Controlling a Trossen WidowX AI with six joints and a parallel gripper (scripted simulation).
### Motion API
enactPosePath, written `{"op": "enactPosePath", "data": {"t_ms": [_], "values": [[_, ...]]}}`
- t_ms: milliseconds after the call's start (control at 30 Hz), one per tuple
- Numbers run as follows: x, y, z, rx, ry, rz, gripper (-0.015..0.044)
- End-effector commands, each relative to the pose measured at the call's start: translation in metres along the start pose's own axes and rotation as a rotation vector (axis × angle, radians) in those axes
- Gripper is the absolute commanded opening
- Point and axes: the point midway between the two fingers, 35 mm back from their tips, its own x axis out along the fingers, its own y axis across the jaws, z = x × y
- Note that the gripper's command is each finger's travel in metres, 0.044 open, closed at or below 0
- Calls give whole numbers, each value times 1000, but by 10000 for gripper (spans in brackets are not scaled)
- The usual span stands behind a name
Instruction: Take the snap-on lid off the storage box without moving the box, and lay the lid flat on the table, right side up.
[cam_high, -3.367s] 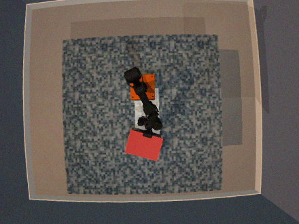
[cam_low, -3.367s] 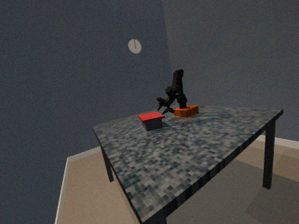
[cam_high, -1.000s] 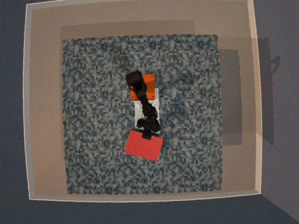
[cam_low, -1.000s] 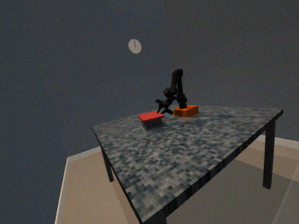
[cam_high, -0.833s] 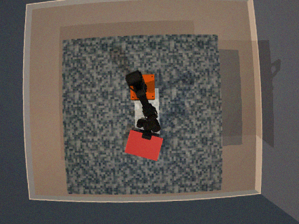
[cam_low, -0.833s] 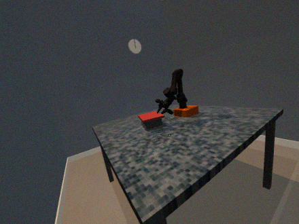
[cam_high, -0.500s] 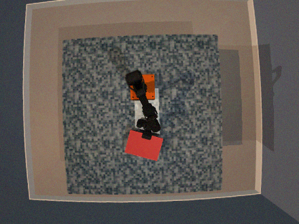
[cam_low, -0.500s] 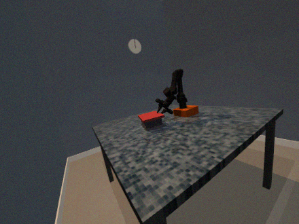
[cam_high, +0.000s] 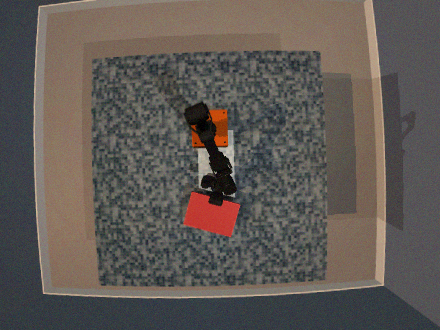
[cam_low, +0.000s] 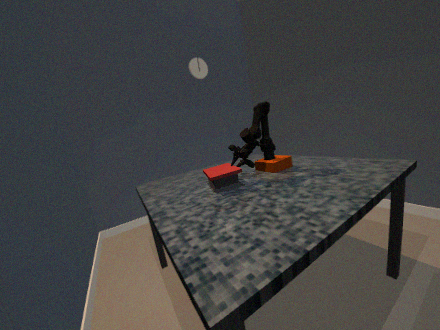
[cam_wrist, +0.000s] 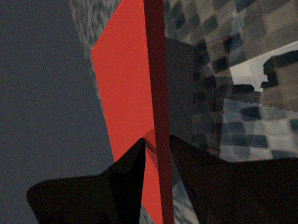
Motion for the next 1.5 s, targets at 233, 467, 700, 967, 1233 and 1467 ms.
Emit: {"op": "enactPosePath", "data": {"t_ms": [233, 467, 700, 967, 1233, 1467], "values": [[-3, 4, 0, 5, 0, 6, 0], [-4, 5, 0, 5, 1, 6, 0], [-3, 4, 0, 0, 1, 2, 0], [-2, 4, 0, 0, 1, 2, 0], [-2, 5, 0, 0, 1, 2, 0], [-1, 5, 0, 0, 1, 2, 0]]}}
